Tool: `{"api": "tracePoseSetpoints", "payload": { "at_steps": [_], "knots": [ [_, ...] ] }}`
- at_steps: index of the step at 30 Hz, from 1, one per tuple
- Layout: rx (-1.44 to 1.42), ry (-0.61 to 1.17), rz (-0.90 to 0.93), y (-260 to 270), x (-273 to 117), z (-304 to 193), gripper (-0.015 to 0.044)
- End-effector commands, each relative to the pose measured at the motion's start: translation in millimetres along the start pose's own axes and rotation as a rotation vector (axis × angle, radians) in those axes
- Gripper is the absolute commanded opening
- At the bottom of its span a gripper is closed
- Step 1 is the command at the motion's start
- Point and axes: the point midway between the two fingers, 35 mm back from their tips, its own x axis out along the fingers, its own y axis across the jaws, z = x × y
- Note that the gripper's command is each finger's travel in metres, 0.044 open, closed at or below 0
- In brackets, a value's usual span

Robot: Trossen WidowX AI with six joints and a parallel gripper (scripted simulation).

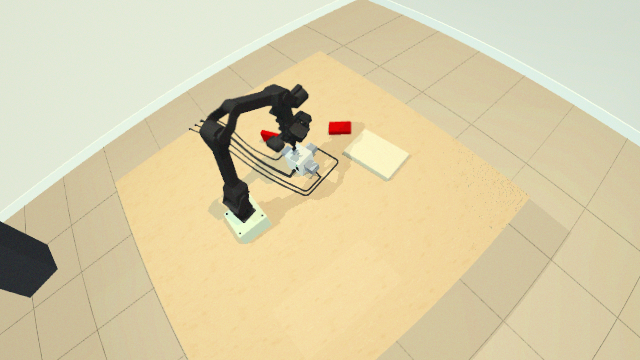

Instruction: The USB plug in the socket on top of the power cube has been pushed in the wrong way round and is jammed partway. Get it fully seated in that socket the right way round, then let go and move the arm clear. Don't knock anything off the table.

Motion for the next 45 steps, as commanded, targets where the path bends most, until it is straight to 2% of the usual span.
{"api": "tracePoseSetpoints", "payload": {
  "at_steps": [1, 27, 45],
  "knots": [
    [0.0, 0.0, 0.007, 0.9, -4.9, 0.0, 0.0],
    [-0.016, 0.0, 0.004, 0.5, -17.1, -0.1, 0.0],
    [-0.457, 0.0, 0.002, 0.2, -15.9, -0.1, 0.0]
  ]
}}
